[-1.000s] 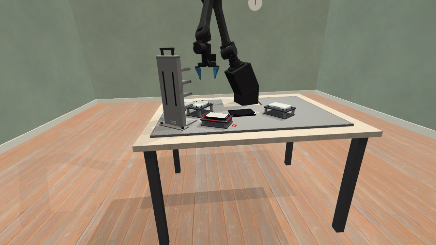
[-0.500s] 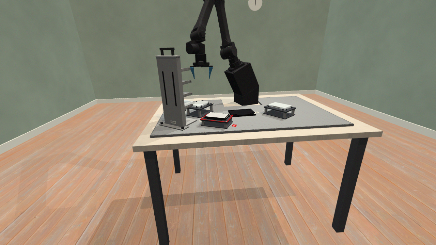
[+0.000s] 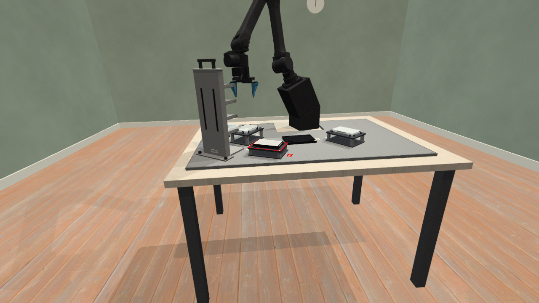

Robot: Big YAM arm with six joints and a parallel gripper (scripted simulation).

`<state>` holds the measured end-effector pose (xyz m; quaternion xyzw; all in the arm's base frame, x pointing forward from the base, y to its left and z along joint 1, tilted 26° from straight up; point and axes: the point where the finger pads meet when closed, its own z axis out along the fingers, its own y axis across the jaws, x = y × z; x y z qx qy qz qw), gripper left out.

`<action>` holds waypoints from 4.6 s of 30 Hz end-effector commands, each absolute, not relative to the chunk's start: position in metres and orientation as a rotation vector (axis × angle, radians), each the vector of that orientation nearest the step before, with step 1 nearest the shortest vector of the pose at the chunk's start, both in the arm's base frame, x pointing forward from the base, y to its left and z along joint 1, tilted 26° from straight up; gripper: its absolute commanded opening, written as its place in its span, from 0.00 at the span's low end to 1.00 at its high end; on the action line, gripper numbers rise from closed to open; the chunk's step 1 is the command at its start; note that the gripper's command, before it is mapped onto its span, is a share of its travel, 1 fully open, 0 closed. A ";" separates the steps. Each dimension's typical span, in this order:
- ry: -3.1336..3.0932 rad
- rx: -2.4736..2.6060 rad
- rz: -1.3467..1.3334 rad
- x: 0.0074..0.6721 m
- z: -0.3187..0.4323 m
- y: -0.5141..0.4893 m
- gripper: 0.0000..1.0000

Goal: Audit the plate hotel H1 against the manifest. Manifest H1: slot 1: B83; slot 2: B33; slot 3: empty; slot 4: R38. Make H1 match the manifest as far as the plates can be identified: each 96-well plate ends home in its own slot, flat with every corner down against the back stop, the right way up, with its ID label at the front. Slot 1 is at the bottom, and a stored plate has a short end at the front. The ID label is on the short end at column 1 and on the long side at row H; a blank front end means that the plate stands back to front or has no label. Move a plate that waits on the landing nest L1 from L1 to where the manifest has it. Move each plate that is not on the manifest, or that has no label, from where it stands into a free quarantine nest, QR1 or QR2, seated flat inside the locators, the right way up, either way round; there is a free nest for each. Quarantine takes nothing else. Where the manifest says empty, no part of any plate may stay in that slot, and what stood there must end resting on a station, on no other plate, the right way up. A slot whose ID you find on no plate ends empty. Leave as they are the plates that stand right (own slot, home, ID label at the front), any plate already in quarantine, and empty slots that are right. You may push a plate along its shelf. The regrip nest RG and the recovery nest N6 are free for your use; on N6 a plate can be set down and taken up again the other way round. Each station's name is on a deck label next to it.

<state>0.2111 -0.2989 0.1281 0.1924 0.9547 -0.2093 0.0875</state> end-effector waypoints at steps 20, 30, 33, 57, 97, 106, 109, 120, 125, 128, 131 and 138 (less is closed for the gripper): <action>2.647 1.027 -0.561 0.213 0.106 -0.312 1.00; 2.662 0.999 -0.565 0.215 0.081 -0.324 1.00; 2.662 0.999 -0.565 0.215 0.072 -0.328 1.00; 2.624 0.975 -0.591 0.228 0.046 -0.352 1.00; 2.644 0.995 -0.579 0.227 0.011 -0.368 1.00; 2.642 0.995 -0.580 0.228 0.000 -0.374 1.00; 2.644 0.995 -0.579 0.228 -0.001 -0.374 1.00; 2.649 0.994 -0.575 0.229 -0.016 -0.378 1.00; 2.646 0.996 -0.578 0.229 -0.021 -0.382 1.00; 2.654 0.992 -0.572 0.228 -0.025 -0.379 1.00; 2.647 0.996 -0.578 0.229 -0.027 -0.385 1.00; 2.648 0.994 -0.572 0.231 -0.025 -0.379 0.86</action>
